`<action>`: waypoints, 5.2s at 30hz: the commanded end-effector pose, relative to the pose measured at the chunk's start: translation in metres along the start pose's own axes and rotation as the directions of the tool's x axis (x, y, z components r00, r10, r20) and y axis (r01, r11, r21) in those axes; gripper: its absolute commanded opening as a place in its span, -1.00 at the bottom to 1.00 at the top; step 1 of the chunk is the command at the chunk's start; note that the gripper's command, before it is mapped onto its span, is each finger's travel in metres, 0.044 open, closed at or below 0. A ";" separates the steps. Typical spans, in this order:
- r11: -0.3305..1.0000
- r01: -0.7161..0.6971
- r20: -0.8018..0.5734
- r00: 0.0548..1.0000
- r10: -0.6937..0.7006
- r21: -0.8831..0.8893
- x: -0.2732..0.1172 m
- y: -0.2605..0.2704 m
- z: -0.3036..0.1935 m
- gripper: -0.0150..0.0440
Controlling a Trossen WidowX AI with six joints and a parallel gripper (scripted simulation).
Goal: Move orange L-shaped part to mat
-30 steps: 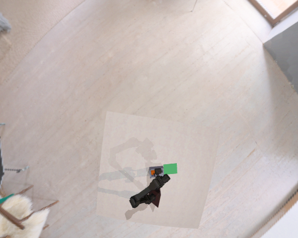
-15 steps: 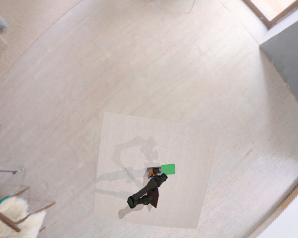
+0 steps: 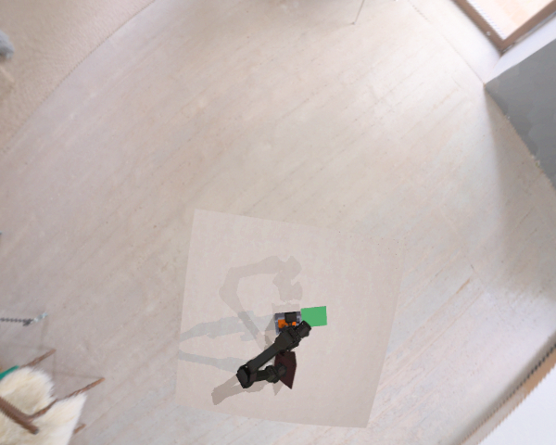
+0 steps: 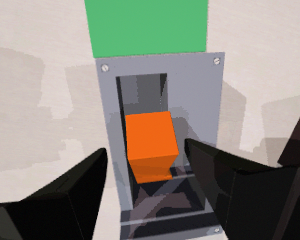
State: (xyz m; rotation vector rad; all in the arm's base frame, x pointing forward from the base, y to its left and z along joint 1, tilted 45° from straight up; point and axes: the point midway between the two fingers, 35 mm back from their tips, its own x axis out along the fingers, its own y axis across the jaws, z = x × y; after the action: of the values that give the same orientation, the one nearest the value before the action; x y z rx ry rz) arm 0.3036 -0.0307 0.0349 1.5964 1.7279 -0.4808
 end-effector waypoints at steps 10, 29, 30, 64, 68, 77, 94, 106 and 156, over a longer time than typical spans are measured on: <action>1.000 0.001 -0.002 1.000 -0.001 0.000 0.007 -0.001 -0.001 0.01; 1.000 0.001 -0.002 1.000 -0.001 0.000 0.006 -0.001 -0.001 -0.49; 1.000 0.001 -0.002 1.000 -0.001 0.000 0.005 -0.001 -0.001 -0.49; 1.000 0.003 -0.004 1.000 -0.003 0.004 -0.047 -0.001 -0.001 -0.49; 1.000 0.003 -0.004 1.000 -0.003 0.004 -0.054 -0.001 -0.001 -0.49; 1.000 0.004 -0.004 1.000 -0.004 0.005 -0.068 -0.001 -0.001 -0.49; 1.000 0.004 -0.004 1.000 -0.004 0.005 -0.080 -0.002 0.004 -0.49; 1.000 0.004 -0.001 1.000 -0.004 0.004 -0.079 -0.005 0.054 -0.49; 1.000 0.002 0.007 1.000 -0.002 0.001 -0.056 -0.017 0.165 -0.49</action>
State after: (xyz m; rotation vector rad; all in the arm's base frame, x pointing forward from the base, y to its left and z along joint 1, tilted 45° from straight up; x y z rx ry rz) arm 0.3269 -0.1931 -0.0348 1.5867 1.7212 -0.4890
